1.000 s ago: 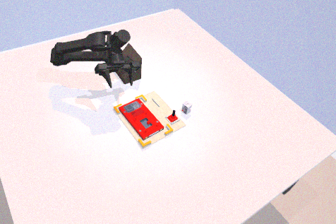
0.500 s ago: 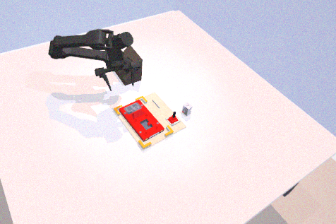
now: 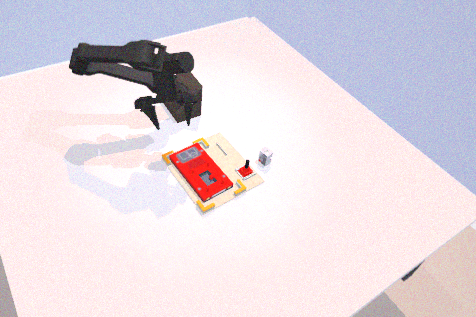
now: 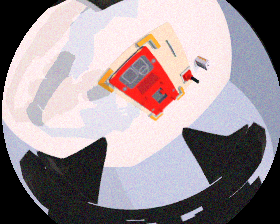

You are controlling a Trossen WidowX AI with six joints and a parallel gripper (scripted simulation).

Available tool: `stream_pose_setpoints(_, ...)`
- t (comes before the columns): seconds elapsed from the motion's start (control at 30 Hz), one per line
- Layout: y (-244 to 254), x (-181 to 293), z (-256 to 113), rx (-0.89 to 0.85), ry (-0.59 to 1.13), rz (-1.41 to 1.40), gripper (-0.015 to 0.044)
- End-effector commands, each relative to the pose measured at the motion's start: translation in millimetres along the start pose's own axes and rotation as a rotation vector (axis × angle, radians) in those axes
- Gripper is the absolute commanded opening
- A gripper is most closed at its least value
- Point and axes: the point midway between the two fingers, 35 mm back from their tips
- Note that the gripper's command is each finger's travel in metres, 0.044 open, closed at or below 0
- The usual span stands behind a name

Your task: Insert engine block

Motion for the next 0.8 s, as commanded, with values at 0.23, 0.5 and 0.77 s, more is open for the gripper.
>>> stream_pose_setpoints(0.23,-1.8,5.8,0.1,-0.068,-0.163,0.274,0.044)
stream_pose_setpoints(0.5,-2.7,8.2,0.7,-0.164,-0.279,0.487,0.044)
stream_pose_setpoints(0.77,-3.7,10.4,1.2,-0.291,-0.378,0.698,0.044)
Point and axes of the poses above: the point midway between the two fingers, 35 mm back from their tips, its own z axis out along the fingers, its own y axis across the jaws, x = y × z, and after that the axes turned 8 degrees about -z, right-handed
